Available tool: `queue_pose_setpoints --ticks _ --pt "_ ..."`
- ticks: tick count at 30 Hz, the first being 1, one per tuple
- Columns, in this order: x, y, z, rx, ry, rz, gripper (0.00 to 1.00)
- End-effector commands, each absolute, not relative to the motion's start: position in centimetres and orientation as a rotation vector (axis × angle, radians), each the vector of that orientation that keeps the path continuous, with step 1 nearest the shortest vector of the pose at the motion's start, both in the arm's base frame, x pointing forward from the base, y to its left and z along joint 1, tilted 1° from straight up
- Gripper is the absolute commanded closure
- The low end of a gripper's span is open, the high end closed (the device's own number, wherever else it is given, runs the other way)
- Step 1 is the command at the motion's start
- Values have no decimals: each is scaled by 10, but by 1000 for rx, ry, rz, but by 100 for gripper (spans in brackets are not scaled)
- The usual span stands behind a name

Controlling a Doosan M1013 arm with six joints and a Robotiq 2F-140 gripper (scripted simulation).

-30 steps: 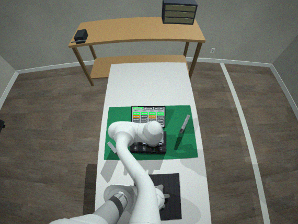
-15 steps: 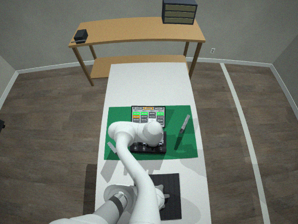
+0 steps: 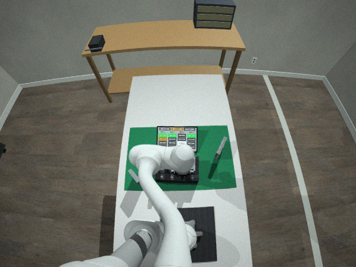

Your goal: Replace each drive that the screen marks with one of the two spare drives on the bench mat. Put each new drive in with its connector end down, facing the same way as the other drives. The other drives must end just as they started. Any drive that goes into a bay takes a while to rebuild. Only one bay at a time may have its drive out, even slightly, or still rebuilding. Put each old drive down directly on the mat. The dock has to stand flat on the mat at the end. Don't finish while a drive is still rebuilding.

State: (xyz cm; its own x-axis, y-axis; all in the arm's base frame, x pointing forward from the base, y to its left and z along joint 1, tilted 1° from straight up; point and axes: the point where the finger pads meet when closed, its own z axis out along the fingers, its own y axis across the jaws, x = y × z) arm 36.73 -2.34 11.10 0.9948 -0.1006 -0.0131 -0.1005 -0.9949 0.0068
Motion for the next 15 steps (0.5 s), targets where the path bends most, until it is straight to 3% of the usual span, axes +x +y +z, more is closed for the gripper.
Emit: queue_pose_setpoints --ticks 1,15 --pt "368 -23 113 3132 -158 -20 90" --pt "368 -23 116 3132 -158 -20 90"
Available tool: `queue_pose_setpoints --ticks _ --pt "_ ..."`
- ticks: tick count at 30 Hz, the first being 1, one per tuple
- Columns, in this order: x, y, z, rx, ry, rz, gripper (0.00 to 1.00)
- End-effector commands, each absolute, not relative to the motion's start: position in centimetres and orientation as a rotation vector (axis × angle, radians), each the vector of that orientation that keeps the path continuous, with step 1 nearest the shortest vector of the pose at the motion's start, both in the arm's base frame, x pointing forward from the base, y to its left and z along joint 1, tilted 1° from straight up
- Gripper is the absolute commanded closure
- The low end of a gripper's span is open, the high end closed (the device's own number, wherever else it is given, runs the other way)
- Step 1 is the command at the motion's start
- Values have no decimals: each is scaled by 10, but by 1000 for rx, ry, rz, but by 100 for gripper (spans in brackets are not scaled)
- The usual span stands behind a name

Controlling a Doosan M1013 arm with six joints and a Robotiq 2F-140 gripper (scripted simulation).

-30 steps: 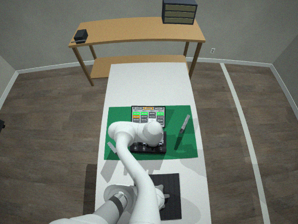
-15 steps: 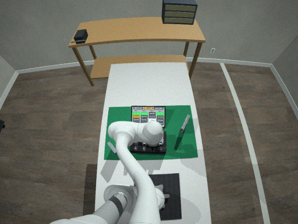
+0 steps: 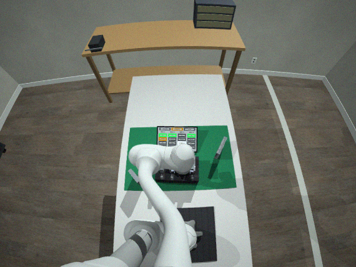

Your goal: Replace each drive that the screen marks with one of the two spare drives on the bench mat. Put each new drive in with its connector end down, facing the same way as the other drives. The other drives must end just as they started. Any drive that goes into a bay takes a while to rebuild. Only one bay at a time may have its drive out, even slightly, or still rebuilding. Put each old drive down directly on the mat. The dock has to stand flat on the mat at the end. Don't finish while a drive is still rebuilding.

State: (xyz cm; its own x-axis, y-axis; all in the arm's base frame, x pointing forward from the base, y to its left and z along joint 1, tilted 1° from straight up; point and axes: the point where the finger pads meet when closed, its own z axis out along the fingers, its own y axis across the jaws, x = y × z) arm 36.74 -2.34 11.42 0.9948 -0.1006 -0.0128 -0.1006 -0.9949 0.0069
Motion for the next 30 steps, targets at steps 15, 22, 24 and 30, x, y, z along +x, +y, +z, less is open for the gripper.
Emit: queue_pose_setpoints --ticks 15,22,24,30 --pt "368 -23 150 3132 -158 -20 90" --pt "369 -23 180 3132 -158 -20 90" --pt "369 -23 184 3132 -158 -20 90" --pt "369 -23 202 3132 -158 -20 90"
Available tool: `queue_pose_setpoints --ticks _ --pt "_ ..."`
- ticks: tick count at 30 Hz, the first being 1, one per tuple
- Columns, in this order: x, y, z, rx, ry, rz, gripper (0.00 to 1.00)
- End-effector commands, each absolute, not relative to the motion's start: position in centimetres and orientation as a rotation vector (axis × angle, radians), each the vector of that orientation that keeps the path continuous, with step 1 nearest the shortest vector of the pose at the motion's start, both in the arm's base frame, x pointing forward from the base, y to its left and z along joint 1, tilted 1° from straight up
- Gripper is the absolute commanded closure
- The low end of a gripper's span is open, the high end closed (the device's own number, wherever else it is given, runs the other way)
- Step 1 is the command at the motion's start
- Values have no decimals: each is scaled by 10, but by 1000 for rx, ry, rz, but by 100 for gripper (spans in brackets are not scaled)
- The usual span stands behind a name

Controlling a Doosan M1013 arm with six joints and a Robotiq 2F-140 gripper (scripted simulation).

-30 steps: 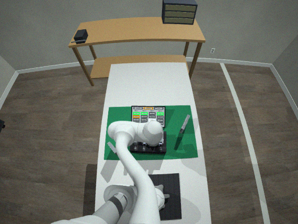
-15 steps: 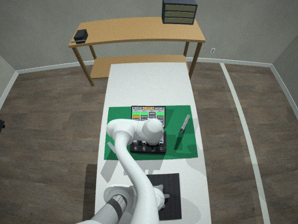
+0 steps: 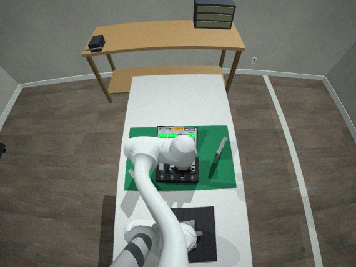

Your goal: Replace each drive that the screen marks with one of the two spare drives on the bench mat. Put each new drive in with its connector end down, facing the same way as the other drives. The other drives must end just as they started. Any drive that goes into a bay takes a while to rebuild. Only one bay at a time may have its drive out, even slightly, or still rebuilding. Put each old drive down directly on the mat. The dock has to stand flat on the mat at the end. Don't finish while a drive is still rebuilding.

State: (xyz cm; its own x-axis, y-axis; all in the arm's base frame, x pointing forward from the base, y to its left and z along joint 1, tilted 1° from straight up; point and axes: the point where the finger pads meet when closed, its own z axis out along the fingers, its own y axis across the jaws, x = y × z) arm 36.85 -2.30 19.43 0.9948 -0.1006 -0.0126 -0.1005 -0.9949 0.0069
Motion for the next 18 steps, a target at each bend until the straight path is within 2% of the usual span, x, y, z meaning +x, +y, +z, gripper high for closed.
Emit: queue_pose_setpoints --ticks 1,18 --pt "369 -23 205 3132 -158 -20 90" --pt "370 -23 219 3133 -132 -20 90"
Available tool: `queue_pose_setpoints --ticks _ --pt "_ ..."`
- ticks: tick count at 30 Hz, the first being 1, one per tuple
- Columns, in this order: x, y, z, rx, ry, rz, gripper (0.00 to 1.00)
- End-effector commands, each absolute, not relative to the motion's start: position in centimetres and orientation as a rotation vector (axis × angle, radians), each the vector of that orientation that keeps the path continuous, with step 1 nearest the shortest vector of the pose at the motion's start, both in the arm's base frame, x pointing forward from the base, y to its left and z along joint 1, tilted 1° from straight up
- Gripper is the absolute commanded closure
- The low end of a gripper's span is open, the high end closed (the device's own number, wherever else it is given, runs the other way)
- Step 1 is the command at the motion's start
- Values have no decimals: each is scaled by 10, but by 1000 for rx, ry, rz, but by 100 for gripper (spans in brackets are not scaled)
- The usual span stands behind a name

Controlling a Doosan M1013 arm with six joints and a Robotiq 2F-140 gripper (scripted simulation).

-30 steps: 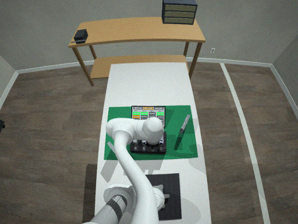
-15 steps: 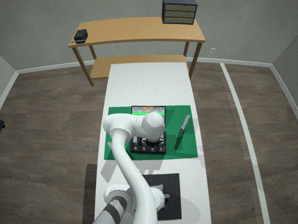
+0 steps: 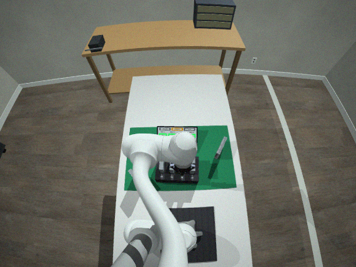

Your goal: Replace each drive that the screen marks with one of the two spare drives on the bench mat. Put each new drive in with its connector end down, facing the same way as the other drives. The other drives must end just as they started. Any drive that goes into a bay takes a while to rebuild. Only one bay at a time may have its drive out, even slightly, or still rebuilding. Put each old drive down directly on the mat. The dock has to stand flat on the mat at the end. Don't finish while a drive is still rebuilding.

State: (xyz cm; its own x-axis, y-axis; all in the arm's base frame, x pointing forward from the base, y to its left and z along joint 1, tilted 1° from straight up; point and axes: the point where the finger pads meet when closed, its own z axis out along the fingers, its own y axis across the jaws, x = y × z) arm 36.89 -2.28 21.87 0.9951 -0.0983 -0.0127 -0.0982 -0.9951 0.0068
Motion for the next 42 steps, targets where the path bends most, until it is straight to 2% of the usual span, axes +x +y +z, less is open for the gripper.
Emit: queue_pose_setpoints --ticks 1,9,11,12,21,28,29,30,42 --pt "371 -23 219 3134 -101 -20 90" --pt "398 -26 220 3077 605 -22 90" --pt "398 -26 220 3077 605 -22 90" --pt "403 -26 220 3021 847 -22 90" --pt "443 -30 218 2734 1503 -31 90" --pt "449 -30 218 2515 1855 -32 90" --pt "449 -30 218 2376 2051 -25 90" --pt "449 -30 218 2339 2102 -21 11" --pt "449 -30 218 2334 2109 -21 11"
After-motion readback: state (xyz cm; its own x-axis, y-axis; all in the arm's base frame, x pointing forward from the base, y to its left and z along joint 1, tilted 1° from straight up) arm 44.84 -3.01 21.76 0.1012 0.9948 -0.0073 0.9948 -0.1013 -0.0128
